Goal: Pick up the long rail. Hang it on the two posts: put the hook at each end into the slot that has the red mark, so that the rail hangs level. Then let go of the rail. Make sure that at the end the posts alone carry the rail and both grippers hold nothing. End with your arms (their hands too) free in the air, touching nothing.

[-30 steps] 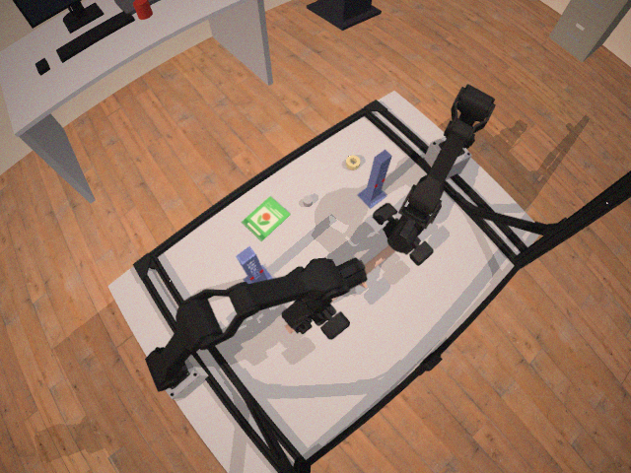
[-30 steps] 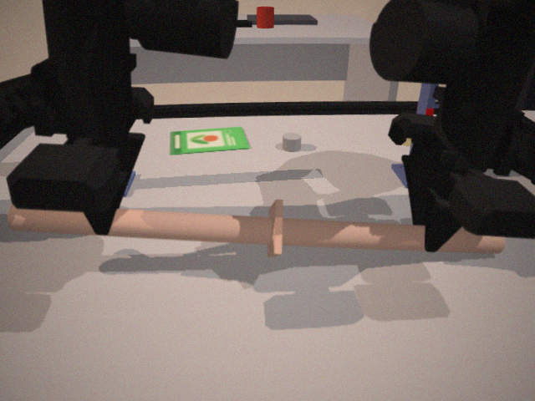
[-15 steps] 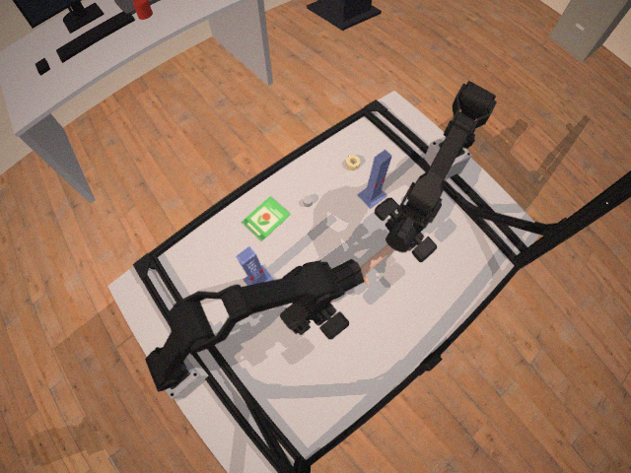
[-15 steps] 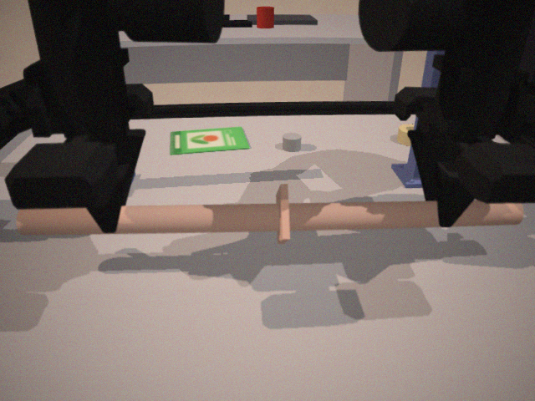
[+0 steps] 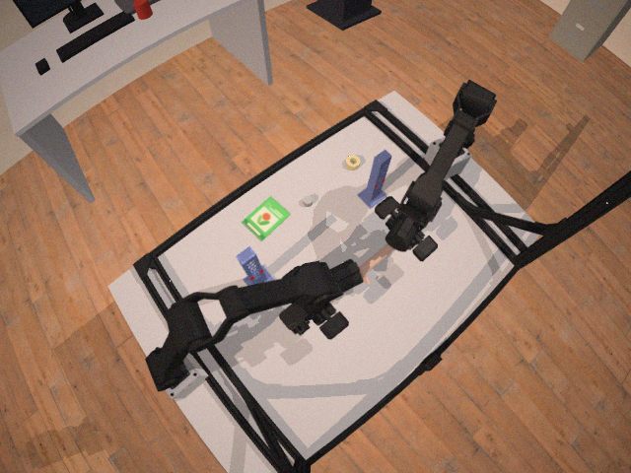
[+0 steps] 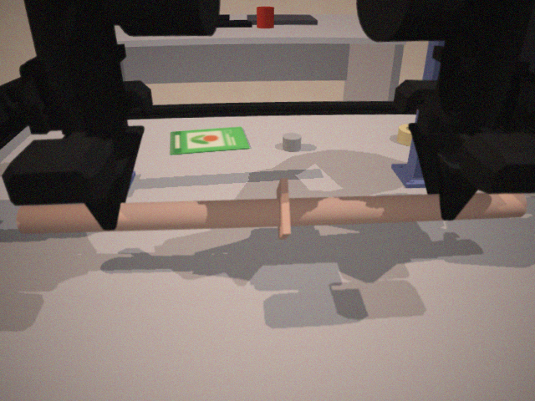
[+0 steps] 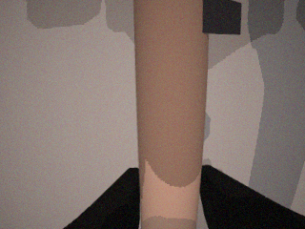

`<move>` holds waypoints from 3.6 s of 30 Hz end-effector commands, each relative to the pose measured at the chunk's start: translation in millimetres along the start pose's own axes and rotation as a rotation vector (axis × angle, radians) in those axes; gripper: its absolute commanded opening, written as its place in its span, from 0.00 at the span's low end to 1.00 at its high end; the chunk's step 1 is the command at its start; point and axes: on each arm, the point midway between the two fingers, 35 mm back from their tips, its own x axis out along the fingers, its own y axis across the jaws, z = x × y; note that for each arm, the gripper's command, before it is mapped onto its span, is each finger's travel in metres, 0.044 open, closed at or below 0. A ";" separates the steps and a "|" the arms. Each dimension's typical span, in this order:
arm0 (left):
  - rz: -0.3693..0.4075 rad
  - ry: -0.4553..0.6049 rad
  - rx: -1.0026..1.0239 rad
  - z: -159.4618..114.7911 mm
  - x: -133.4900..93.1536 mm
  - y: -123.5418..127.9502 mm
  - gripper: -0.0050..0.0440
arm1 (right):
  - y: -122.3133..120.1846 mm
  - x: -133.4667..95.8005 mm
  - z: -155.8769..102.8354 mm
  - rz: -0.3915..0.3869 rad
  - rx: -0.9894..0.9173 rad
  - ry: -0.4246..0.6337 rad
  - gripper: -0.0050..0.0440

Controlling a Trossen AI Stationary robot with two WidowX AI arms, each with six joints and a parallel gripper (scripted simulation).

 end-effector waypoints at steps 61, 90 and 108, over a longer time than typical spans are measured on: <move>-0.001 -0.006 0.000 1.7 32.8 0.8 0.20 | -0.9 32.5 -1.3 0.001 -0.001 -0.005 0.20; -0.001 -0.006 0.000 2.5 5.9 0.5 1.00 | -0.2 5.1 -0.1 0.001 -0.001 -0.005 1.00; -0.001 -0.006 0.000 3.0 -1.2 0.3 1.00 | 0.1 -2.0 0.6 0.000 -0.001 -0.005 1.00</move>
